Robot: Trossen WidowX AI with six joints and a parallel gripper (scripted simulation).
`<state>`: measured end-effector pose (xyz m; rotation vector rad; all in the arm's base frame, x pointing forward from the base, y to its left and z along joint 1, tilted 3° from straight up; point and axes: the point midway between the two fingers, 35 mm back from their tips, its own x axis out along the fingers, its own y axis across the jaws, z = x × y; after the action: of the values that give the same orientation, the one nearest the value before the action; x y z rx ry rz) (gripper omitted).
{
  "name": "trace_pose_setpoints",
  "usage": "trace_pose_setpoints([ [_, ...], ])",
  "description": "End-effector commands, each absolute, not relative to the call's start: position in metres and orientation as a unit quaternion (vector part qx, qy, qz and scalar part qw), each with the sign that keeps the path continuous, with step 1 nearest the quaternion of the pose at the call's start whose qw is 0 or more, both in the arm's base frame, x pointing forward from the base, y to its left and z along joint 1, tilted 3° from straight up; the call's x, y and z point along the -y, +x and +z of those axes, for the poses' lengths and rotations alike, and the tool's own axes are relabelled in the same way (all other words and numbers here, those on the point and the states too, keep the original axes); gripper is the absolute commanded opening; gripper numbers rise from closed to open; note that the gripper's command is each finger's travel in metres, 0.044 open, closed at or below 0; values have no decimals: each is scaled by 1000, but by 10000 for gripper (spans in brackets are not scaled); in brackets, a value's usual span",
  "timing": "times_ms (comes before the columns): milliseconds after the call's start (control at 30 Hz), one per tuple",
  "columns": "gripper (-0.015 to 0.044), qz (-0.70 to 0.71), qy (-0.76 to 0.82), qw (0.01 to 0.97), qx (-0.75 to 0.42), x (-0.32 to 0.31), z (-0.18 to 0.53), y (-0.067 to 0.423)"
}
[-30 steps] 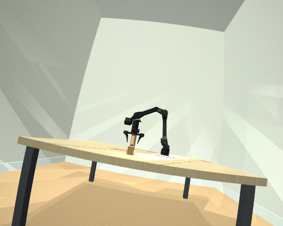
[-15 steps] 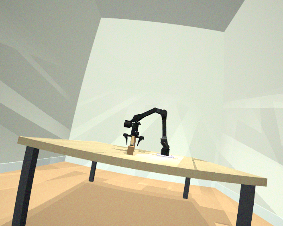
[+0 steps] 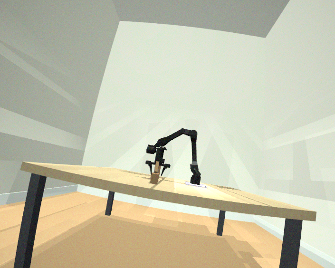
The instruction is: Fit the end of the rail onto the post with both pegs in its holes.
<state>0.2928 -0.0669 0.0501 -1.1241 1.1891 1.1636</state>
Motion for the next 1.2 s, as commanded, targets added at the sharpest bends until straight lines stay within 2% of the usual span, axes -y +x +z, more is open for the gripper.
trace_pose_setpoints([
  [0, 282, 487, -472, 536, -502, 68, 49, 293],
  [267, 73, 487, -472, 536, -502, 68, 49, 293],
  [500, 26, 487, -472, 536, -502, 68, 49, 293],
  [533, 0, 487, -472, 536, -502, 68, 49, 293],
  [1167, 0, 487, -472, 536, -502, 67, 53, 293],
])
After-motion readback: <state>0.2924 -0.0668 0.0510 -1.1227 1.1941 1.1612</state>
